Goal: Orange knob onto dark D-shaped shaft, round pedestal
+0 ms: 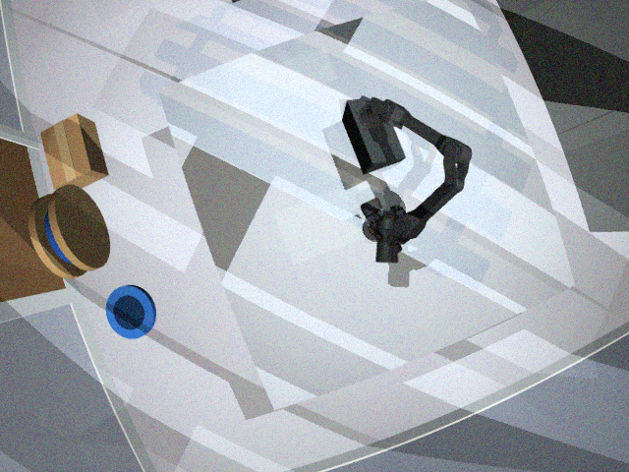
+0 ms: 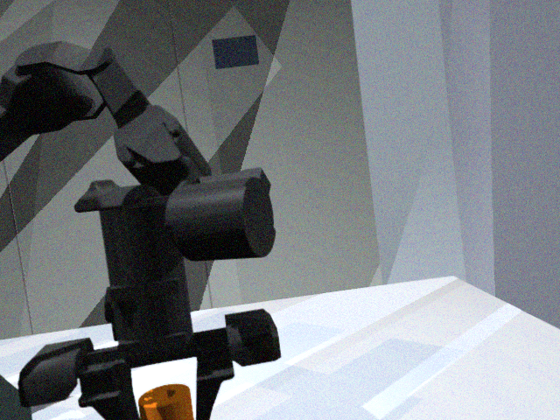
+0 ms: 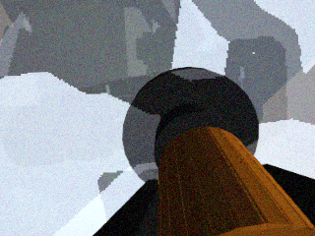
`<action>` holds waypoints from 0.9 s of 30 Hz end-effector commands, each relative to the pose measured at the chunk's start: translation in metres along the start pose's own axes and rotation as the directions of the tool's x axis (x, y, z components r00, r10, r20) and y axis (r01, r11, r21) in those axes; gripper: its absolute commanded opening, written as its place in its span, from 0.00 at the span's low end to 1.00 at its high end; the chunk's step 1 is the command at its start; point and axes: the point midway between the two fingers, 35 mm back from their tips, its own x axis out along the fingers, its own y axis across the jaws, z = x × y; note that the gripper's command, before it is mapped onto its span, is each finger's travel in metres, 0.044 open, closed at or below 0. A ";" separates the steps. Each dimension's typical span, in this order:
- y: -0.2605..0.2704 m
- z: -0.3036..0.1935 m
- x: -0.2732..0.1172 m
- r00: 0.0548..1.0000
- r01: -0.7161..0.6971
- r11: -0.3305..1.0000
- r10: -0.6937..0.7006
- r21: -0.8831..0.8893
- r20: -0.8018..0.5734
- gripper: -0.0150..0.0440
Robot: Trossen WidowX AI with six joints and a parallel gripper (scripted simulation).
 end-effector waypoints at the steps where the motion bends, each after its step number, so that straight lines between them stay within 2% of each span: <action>1: -0.001 0.000 0.001 1.000 0.006 1.000 -0.006 0.000 0.001 0.25; 27: 0.000 0.001 0.005 1.000 0.006 1.000 -0.006 -0.014 0.001 0.25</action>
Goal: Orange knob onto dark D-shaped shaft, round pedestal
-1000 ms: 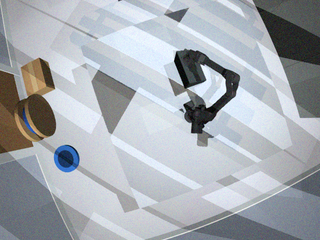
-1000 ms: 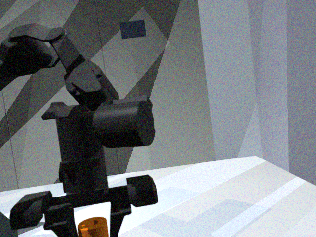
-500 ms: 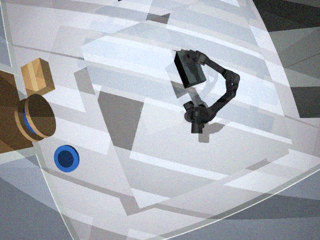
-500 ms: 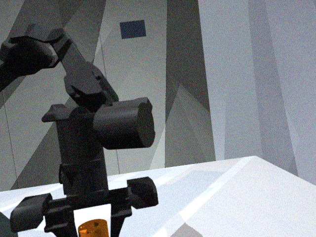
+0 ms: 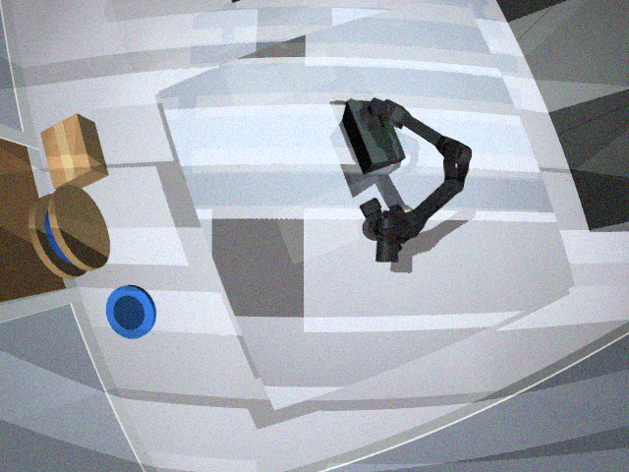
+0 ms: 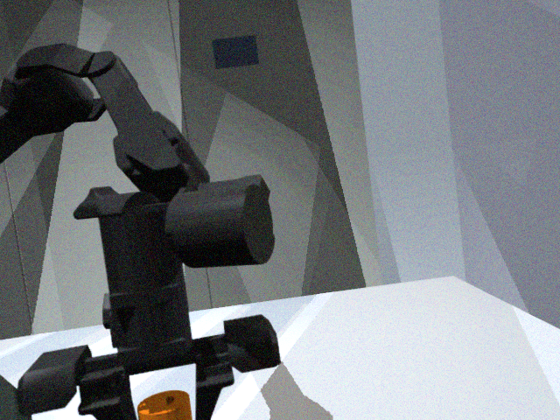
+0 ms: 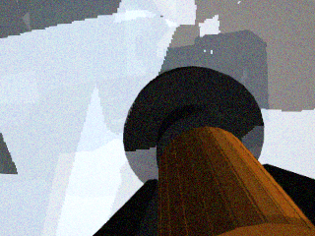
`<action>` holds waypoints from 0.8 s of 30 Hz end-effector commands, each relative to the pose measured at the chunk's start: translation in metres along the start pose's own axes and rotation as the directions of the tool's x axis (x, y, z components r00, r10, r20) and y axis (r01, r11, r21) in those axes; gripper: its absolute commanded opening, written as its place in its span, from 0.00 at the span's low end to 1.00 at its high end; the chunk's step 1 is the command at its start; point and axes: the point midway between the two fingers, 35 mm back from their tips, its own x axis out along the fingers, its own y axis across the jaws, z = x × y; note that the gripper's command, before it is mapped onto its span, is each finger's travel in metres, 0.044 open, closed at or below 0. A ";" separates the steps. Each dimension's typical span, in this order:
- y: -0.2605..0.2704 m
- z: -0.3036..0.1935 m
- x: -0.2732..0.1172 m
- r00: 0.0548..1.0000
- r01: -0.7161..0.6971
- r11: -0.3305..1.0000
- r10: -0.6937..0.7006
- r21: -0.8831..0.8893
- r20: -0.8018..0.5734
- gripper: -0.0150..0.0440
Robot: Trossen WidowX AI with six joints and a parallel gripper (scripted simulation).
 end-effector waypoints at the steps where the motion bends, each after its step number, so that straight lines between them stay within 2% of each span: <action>1: -0.001 0.001 0.001 1.000 0.005 1.000 -0.005 0.006 0.004 0.25; 21: 0.000 0.000 0.014 1.000 -0.003 1.000 0.003 0.002 0.002 0.25; 24: 0.000 0.000 0.014 1.000 -0.003 1.000 0.003 0.002 0.002 0.39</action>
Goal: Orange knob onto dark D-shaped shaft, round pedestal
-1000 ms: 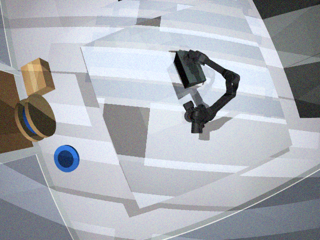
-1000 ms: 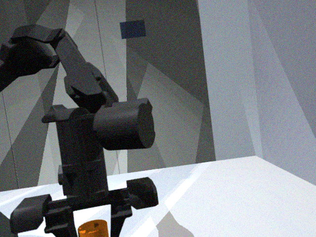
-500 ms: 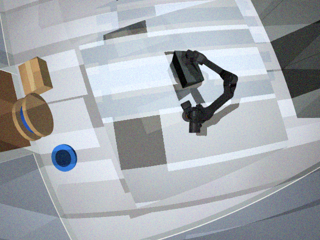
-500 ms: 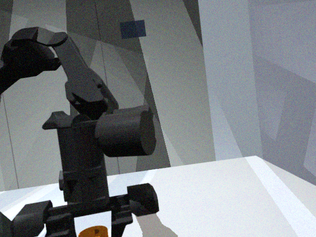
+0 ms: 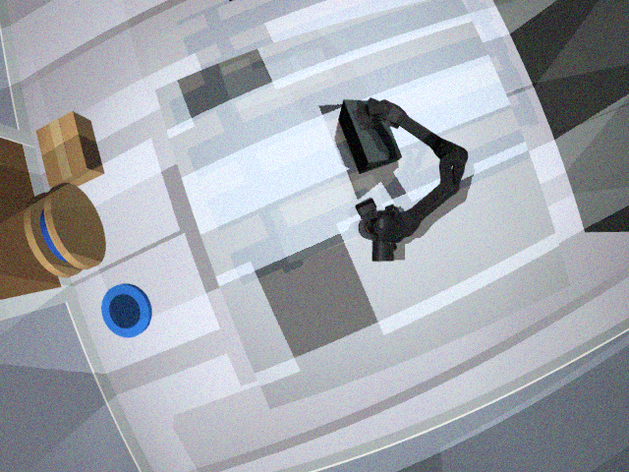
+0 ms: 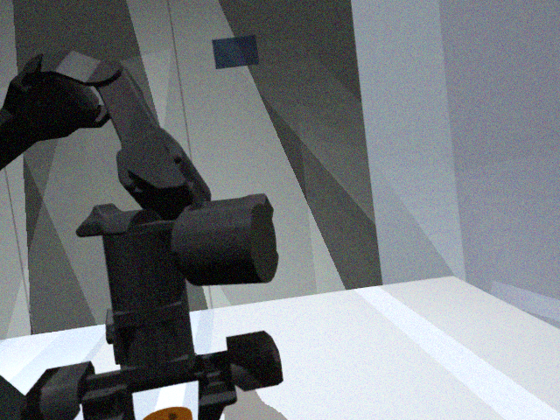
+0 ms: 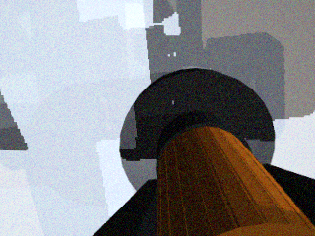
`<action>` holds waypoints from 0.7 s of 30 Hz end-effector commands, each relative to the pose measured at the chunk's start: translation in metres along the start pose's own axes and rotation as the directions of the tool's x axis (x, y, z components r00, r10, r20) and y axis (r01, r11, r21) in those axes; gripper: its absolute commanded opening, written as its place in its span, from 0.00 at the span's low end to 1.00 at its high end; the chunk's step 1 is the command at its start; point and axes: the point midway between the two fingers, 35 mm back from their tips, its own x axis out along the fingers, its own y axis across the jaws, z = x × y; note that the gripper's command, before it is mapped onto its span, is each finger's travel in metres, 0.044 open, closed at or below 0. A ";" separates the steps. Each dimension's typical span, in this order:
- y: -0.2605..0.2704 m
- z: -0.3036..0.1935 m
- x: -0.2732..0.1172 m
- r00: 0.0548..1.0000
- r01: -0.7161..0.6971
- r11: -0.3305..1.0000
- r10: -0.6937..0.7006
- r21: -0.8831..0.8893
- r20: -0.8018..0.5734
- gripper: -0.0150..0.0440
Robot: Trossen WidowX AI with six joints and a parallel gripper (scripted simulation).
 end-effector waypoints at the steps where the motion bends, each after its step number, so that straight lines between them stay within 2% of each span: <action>1: 0.000 0.000 -0.001 1.000 0.000 1.000 0.000 0.000 0.000 0.43; 14: 0.000 0.000 -0.001 1.000 0.000 1.000 0.000 0.000 0.000 1.00; 21: 0.000 0.000 -0.001 1.000 0.000 1.000 0.000 0.000 0.000 1.00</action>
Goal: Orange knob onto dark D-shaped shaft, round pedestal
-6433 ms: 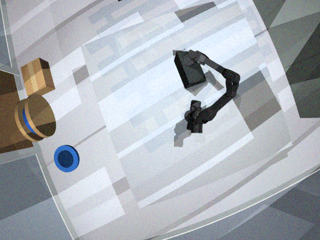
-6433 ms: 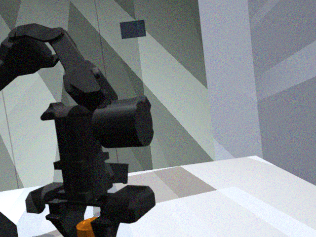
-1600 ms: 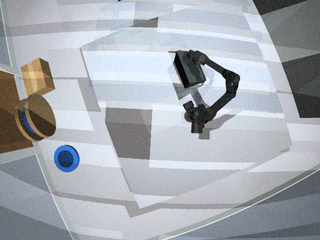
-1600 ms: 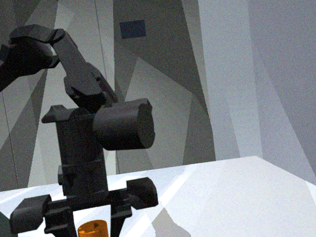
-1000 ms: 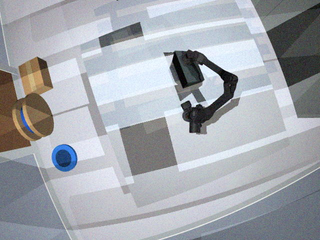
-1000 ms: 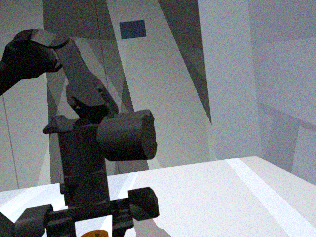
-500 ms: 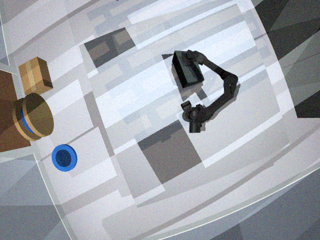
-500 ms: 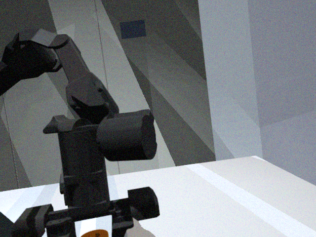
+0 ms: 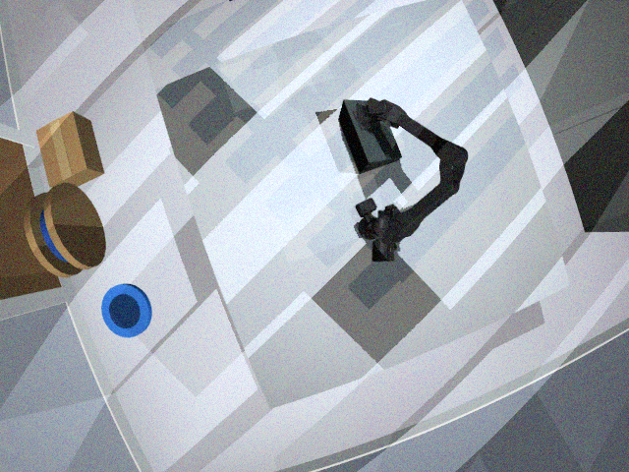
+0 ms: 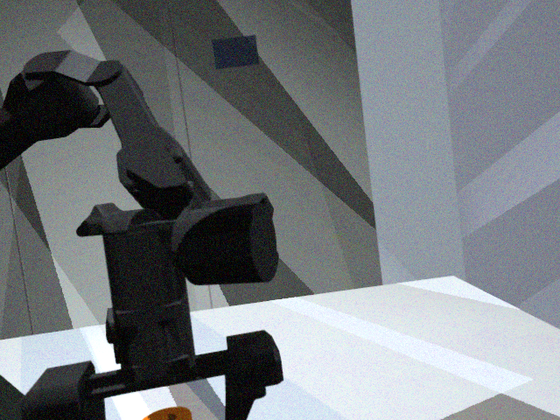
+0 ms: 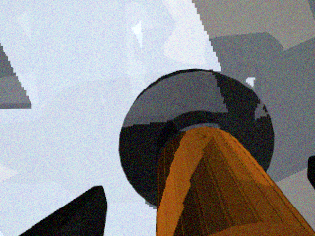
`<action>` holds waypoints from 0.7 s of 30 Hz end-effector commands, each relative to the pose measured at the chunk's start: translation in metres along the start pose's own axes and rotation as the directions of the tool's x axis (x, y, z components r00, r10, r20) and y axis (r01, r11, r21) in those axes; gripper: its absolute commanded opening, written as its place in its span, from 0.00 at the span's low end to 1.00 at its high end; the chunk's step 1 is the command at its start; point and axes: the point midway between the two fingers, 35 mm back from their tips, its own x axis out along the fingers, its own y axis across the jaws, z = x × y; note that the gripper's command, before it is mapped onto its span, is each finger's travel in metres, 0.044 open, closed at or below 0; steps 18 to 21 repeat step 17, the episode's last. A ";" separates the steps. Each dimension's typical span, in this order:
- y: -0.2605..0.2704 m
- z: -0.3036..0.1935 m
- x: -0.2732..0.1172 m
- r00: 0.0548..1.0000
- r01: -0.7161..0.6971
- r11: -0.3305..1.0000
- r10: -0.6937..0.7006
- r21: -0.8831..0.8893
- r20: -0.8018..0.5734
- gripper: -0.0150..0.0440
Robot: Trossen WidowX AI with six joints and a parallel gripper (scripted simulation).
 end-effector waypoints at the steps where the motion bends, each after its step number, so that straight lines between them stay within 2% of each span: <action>1: 0.000 0.000 -0.001 1.000 0.001 1.000 -0.001 0.000 0.000 1.00; 4: -0.001 -0.001 -0.012 1.000 0.001 1.000 -0.001 0.000 -0.003 1.00; 9: 0.000 -0.001 -0.094 1.000 -0.001 1.000 0.001 0.000 -0.005 1.00; 21: 0.000 -0.002 -0.098 1.000 -0.001 1.000 0.001 0.000 -0.005 1.00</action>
